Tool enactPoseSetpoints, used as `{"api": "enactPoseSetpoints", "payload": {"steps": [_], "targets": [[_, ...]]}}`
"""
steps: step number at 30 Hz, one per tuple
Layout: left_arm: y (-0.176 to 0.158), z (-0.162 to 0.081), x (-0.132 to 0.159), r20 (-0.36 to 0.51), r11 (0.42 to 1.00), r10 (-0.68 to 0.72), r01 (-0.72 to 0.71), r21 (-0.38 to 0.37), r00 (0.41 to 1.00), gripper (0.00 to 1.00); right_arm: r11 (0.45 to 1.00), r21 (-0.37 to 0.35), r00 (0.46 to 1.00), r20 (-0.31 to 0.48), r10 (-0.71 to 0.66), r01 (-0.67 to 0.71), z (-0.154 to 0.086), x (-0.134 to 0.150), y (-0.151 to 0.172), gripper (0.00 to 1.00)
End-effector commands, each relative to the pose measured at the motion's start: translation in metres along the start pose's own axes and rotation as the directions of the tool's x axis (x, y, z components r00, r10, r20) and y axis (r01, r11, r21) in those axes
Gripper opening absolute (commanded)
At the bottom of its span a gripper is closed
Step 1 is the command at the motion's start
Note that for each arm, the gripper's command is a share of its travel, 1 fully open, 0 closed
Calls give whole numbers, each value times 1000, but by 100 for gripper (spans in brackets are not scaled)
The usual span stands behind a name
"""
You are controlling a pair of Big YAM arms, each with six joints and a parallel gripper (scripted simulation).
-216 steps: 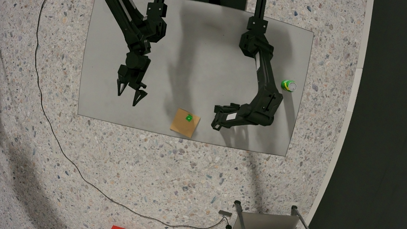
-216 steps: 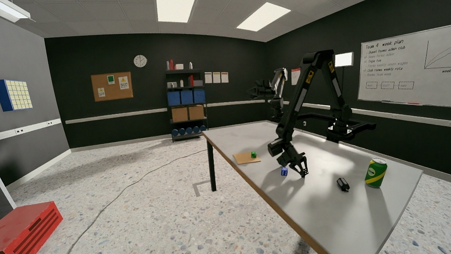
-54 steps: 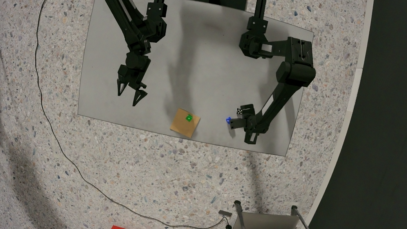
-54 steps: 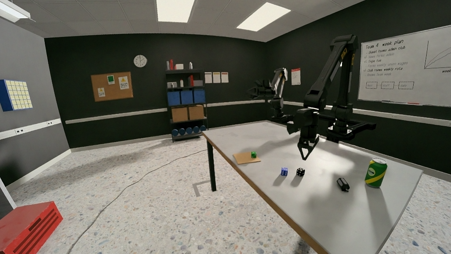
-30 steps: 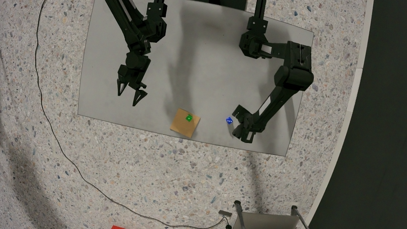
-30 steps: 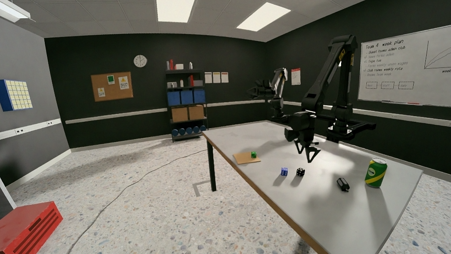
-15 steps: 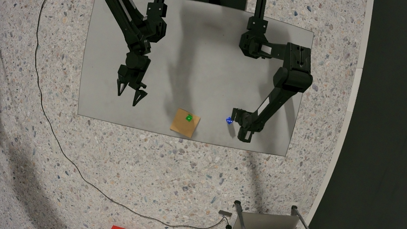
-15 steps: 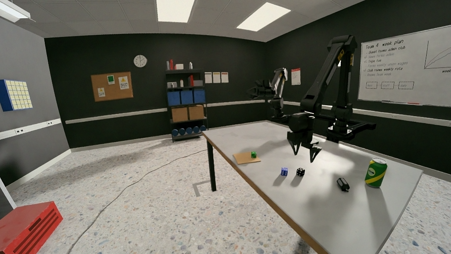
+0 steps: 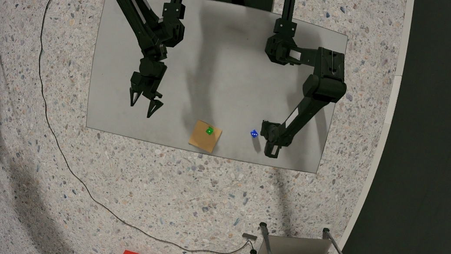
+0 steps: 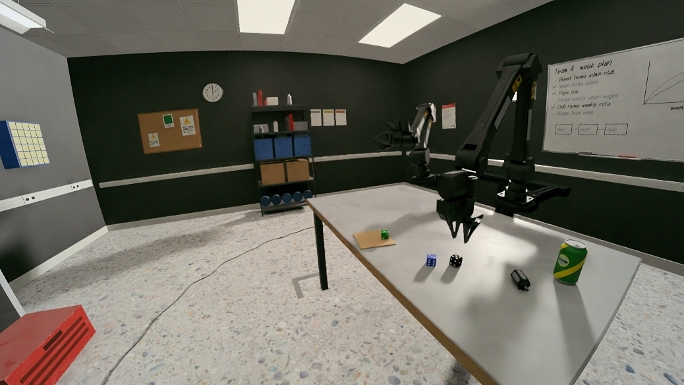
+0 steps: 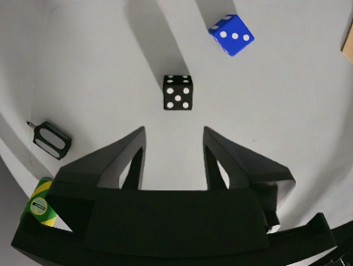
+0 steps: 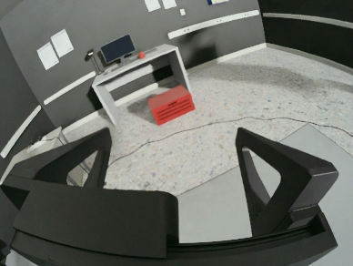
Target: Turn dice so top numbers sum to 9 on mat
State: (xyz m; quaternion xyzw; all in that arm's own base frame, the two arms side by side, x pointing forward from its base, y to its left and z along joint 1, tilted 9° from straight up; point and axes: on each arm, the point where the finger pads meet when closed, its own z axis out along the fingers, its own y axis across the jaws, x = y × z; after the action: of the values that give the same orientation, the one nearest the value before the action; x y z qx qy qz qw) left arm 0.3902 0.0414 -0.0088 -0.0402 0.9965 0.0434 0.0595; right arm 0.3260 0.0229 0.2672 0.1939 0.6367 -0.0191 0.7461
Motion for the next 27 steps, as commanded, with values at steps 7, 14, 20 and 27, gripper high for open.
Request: {"api": "enactPoseSetpoints", "payload": {"steps": [7,14,20,27], "targets": [[-7,-3,-8,21,1000,6,-6,-1,1000,45,1000,-1,1000,5,5,-5,1,-3,1,100],[-7,-3,-8,21,1000,6,-6,-1,1000,45,1000,-1,1000,5,5,-5,1,-3,1,100],[-7,-3,-8,21,1000,6,-6,-1,1000,45,1000,-1,1000,5,5,-5,1,-3,1,100],[-7,2,-5,11,1000,6,-6,-1,1000,45,1000,-1,1000,5,5,-5,1,-3,1,100]]}}
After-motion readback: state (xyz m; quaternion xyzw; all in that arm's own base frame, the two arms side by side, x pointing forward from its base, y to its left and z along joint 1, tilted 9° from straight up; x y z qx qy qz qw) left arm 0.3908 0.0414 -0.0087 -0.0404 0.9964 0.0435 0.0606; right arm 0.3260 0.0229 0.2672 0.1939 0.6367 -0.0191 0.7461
